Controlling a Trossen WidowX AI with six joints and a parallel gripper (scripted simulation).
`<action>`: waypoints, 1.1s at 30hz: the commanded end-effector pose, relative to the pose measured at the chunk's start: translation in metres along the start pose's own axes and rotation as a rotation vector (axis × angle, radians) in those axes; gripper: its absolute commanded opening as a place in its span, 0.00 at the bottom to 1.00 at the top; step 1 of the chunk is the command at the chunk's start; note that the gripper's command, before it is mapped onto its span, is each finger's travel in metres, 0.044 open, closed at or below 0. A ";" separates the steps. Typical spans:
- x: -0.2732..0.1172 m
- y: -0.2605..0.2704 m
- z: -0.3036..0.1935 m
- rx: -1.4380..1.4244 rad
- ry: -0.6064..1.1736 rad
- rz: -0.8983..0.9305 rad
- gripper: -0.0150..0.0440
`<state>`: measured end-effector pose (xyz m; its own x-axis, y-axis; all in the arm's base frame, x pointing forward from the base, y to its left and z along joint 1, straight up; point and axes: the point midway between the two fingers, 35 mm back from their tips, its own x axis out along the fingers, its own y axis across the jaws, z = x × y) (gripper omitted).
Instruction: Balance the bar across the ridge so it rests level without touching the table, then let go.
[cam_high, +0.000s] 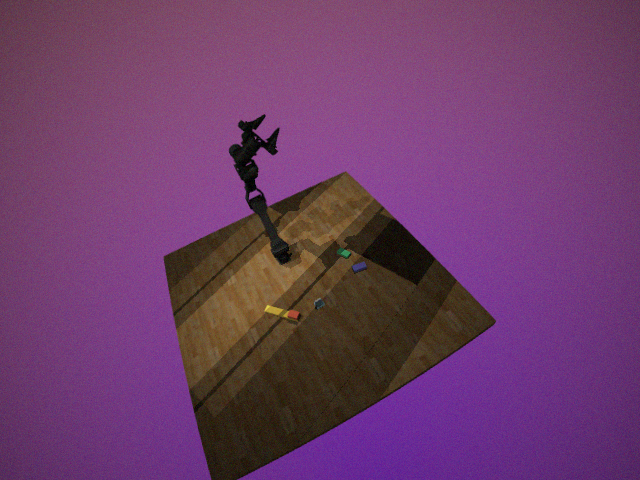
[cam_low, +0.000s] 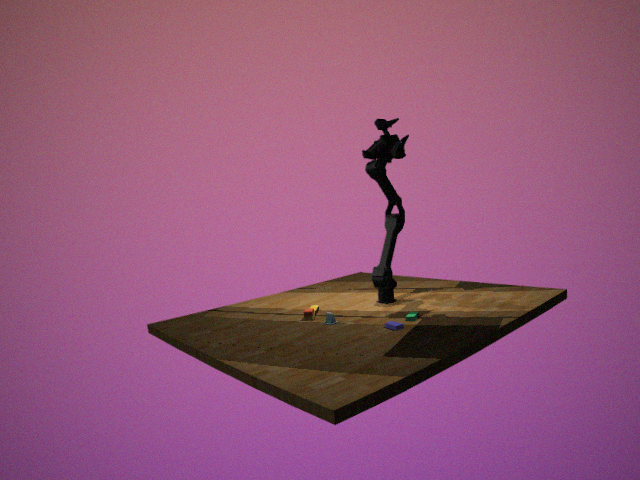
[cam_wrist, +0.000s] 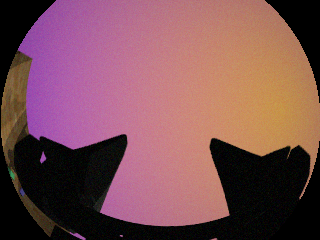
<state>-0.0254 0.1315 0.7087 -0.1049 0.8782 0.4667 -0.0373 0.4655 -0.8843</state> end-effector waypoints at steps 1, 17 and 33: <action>0.000 0.000 -0.001 -0.001 0.002 -0.003 0.89; -0.028 -0.014 -0.138 0.533 0.251 -0.279 0.79; -0.132 0.026 -0.314 1.212 0.652 -0.778 0.79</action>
<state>0.2635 0.0749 0.6552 0.6470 0.5685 0.5082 -0.6848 0.7263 0.0593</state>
